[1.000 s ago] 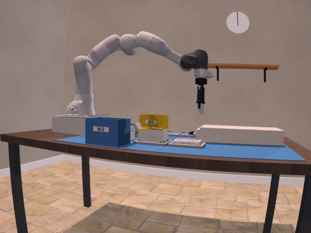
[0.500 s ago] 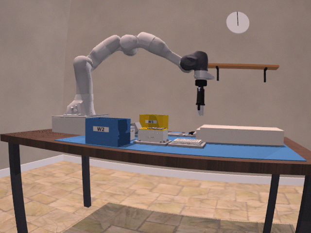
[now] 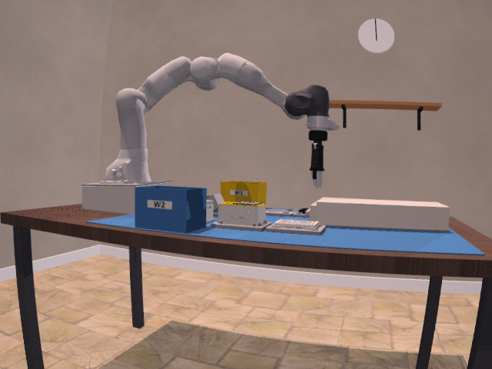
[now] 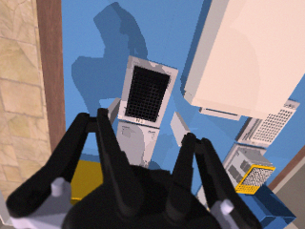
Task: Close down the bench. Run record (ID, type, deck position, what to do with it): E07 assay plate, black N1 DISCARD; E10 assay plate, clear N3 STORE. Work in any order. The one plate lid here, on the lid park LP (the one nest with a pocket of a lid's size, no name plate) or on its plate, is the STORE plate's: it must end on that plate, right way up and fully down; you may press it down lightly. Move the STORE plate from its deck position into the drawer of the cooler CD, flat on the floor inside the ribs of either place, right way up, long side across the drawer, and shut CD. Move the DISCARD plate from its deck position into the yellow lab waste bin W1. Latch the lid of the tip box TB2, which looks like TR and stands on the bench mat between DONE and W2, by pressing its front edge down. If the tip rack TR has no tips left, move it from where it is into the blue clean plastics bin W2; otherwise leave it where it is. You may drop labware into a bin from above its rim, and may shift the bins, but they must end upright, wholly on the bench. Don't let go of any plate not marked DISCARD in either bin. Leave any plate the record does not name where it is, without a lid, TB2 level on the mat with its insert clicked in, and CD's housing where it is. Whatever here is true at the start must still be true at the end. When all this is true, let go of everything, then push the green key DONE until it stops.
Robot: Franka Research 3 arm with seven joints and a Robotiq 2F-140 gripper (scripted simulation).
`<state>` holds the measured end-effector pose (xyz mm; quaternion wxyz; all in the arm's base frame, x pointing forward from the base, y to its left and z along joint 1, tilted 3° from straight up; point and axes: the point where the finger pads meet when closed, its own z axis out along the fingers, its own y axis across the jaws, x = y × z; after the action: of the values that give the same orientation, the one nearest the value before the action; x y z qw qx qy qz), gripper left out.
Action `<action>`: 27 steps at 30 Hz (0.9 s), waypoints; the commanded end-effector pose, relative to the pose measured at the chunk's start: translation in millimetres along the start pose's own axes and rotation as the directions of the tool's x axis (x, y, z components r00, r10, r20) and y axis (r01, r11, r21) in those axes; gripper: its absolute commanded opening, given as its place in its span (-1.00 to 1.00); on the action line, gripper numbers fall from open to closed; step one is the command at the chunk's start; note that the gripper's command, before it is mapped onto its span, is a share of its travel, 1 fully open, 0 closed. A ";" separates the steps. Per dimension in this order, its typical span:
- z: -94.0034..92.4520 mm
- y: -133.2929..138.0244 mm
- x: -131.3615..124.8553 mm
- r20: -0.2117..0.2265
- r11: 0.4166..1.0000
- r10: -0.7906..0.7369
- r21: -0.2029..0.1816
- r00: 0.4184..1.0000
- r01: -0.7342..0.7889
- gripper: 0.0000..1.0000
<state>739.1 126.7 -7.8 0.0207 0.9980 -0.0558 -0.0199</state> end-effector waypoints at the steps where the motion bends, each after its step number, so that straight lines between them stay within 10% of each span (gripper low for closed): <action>1: 4.2 -1.3 0.6 -0.003 1.000 0.005 0.003 1.000 -0.005 0.33; 27: 34.8 -1.4 0.7 -0.003 1.000 0.005 0.003 1.000 -0.005 0.33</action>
<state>736.6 126.0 -39.7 0.0212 0.9980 -0.0563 -0.0210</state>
